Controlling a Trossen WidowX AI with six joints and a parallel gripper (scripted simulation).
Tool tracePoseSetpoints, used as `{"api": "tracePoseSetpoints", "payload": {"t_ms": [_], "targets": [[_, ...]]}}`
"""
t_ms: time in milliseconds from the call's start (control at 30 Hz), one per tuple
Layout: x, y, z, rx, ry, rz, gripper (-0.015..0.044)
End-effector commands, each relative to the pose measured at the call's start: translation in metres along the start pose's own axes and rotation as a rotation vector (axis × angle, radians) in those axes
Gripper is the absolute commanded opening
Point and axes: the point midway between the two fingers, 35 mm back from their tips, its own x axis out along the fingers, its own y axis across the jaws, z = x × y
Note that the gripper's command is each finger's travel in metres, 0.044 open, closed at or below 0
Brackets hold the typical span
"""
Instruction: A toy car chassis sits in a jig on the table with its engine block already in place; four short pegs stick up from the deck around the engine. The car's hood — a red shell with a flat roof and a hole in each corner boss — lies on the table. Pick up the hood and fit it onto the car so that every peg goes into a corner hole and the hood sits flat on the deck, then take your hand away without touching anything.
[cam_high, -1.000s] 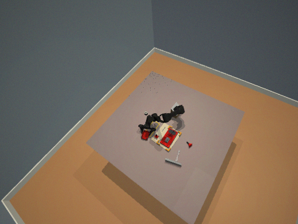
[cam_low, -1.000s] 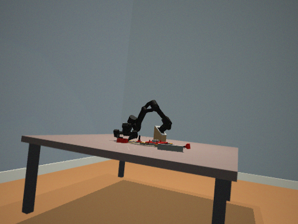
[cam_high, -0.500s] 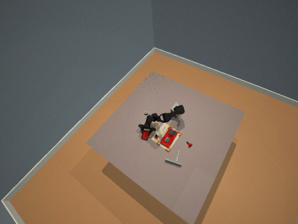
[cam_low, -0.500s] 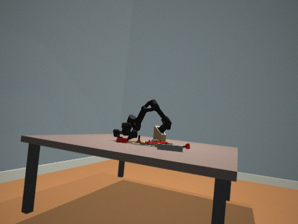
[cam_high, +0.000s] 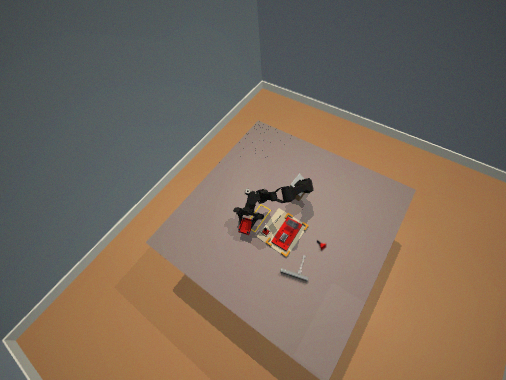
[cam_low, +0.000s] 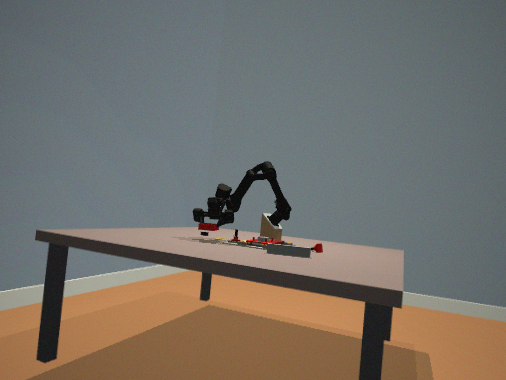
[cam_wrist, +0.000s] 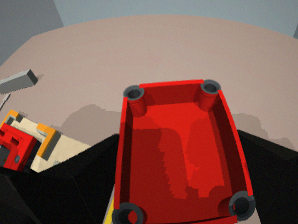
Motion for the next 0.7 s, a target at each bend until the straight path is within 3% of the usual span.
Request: {"api": "tracePoseSetpoints", "payload": {"t_ms": [0, 333, 667], "targets": [[-0.0089, 0.0012, 0.0122, -0.006, -0.006, -0.001, 0.0], [-0.0133, 0.0021, 0.0178, -0.039, -0.007, 0.0, 0.0], [-0.0125, 0.0019, 0.0171, -0.261, -0.007, -0.001, 0.0]]}}
